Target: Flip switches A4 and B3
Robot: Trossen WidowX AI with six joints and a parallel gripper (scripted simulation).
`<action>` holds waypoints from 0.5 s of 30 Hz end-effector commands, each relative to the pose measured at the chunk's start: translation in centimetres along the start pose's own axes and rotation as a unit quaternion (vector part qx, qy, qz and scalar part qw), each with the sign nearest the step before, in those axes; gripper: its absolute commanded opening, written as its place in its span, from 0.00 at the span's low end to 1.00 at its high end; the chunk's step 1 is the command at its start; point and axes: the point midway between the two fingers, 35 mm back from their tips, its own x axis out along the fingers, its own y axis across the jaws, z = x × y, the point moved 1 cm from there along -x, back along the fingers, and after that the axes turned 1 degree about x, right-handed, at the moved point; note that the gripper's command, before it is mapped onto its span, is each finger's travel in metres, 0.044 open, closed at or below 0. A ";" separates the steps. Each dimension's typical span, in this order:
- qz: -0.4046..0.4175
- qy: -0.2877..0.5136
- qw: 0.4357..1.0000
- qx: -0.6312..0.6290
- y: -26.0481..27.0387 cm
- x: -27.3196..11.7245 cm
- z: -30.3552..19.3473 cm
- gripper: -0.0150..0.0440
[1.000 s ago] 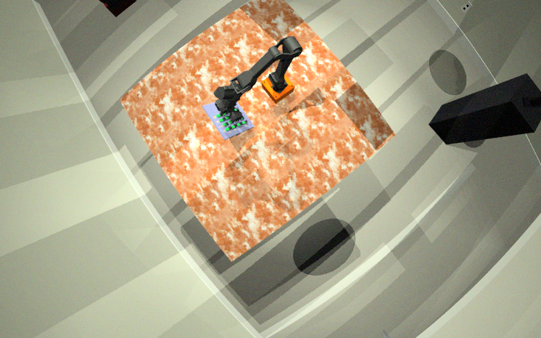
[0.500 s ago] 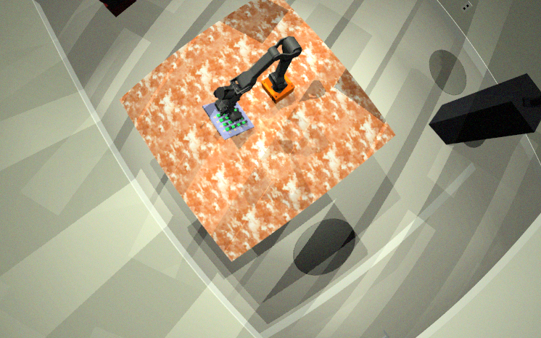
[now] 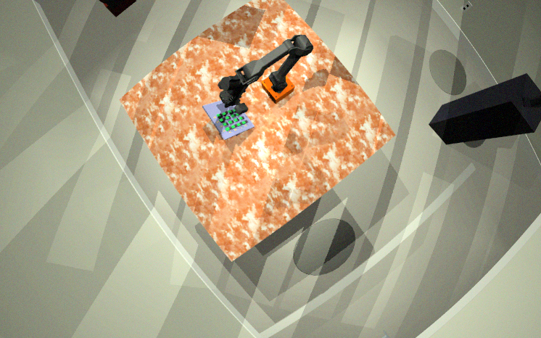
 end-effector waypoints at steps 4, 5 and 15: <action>0.002 0.005 1.000 0.000 2.8 0.0 -2.3 0.25; 0.002 0.005 1.000 0.001 2.9 0.0 -2.4 0.25; 0.002 0.017 1.000 0.000 2.9 3.5 -2.3 0.25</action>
